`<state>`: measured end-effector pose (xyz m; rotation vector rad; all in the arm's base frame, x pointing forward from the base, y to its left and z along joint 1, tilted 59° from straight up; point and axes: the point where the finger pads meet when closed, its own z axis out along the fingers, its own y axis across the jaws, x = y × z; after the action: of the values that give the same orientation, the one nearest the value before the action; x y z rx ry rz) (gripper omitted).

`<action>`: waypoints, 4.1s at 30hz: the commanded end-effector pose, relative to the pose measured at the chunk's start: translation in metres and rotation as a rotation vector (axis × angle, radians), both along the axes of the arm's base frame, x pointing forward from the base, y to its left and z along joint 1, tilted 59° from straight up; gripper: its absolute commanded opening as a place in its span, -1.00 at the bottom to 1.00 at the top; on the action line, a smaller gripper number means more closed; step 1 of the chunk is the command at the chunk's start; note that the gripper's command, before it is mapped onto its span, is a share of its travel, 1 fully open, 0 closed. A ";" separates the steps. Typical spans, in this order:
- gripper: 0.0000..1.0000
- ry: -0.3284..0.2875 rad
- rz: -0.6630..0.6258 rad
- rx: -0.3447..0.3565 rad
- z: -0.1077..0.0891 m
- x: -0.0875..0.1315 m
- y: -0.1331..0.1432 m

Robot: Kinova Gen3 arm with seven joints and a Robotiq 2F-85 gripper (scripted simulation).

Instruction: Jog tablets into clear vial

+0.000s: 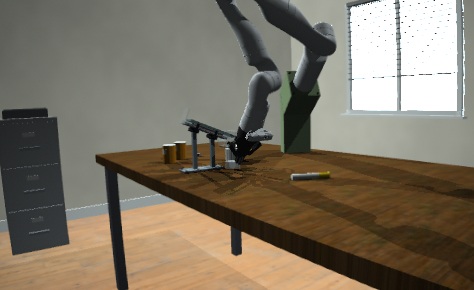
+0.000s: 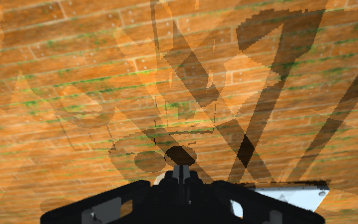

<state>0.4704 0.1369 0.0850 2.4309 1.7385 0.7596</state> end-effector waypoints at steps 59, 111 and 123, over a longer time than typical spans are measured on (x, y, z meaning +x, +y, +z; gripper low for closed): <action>-1.00 0.006 0.010 0.005 -0.045 0.001 -0.023; -1.00 0.006 0.010 0.005 -0.048 0.001 -0.026; -1.00 0.006 0.010 0.005 -0.049 0.001 -0.026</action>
<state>0.4718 0.1113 0.0363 2.4314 1.7559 0.7597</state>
